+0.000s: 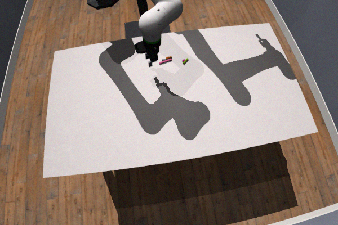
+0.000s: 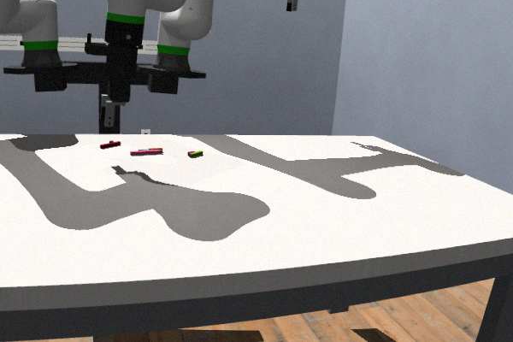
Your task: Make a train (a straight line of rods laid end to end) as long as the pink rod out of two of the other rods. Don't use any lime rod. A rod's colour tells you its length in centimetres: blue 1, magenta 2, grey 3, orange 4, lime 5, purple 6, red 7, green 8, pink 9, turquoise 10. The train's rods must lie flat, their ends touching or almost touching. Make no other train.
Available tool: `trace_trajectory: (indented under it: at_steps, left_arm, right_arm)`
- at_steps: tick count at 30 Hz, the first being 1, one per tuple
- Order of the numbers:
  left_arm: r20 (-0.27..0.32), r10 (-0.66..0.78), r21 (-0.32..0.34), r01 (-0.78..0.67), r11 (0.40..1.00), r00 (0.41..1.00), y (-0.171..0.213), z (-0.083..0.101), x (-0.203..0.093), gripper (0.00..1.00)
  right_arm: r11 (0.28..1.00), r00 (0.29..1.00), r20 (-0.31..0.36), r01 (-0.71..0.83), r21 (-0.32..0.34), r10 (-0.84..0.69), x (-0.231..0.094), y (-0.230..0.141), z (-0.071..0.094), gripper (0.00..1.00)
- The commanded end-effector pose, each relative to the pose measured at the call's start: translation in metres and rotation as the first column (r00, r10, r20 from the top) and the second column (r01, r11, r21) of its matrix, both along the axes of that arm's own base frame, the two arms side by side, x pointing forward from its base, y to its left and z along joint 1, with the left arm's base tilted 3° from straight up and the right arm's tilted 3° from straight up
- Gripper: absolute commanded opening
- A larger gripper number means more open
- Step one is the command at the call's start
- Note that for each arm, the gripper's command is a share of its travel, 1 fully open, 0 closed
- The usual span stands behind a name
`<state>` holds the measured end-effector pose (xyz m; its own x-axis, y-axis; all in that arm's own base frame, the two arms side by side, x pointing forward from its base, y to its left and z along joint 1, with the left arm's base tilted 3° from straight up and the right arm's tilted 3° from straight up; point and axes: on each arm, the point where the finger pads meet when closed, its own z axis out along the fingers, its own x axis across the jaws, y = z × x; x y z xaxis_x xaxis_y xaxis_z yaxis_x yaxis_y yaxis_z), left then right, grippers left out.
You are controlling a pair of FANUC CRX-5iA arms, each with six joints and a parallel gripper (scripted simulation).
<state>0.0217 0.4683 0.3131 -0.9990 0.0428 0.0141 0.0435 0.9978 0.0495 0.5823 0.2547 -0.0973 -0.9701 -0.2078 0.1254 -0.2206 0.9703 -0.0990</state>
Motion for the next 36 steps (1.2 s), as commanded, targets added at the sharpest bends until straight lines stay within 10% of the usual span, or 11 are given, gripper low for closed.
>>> trace_trajectory:
  at_steps: [1,20,36]
  left_arm:
    - [0.000,0.000,0.002,0.000,1.000,1.000,0.000,0.001,0.000,1.00]
    - [0.000,0.000,0.002,0.000,1.000,1.000,0.000,0.001,0.000,1.00]
    - [0.000,0.000,0.002,0.000,1.000,1.000,0.000,0.001,0.000,1.00]
  right_arm:
    - [0.995,0.994,0.048,0.095,-0.006,-0.094,-0.012,0.005,-0.002,1.00]
    - [0.756,0.744,0.144,0.652,0.058,-0.652,-0.110,0.029,-0.028,1.00]
    - [0.546,0.529,0.150,0.832,0.102,-0.835,-0.154,0.034,-0.038,1.00]
